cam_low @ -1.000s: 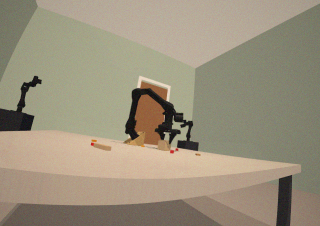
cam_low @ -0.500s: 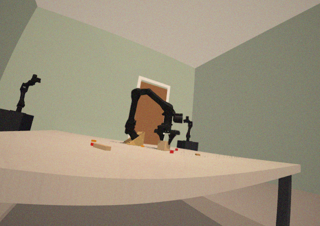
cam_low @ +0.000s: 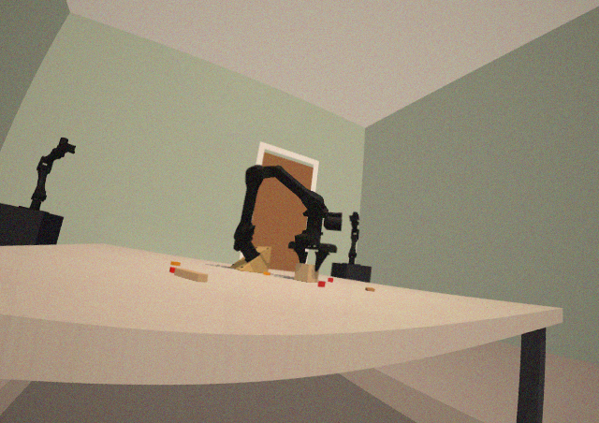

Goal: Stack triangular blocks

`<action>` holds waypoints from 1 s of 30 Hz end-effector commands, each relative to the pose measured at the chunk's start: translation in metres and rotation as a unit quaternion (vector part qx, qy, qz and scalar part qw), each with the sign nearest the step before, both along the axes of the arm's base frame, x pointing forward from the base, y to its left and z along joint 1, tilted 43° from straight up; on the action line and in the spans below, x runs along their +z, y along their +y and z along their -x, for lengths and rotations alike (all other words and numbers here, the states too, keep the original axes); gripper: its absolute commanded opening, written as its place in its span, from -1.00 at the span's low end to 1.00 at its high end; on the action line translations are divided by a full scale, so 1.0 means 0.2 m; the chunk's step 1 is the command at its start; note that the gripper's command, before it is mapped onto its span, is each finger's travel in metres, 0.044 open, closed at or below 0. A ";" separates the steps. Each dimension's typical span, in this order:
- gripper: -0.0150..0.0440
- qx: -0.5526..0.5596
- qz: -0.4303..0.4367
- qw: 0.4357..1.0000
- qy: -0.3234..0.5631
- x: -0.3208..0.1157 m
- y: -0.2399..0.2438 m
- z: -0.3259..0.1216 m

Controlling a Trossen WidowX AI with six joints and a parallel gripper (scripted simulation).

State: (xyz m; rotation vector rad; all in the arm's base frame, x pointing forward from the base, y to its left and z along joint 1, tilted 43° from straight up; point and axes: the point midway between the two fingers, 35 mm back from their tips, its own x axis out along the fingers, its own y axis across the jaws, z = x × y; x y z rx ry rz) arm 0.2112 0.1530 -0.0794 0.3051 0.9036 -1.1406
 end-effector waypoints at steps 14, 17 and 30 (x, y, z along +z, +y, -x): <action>-0.49 0.002 0.001 1.000 0.000 0.00 0.00 0.00; -0.31 0.000 0.000 1.000 0.000 0.00 0.00 0.00; 0.84 0.000 0.000 1.000 0.000 0.00 0.00 0.00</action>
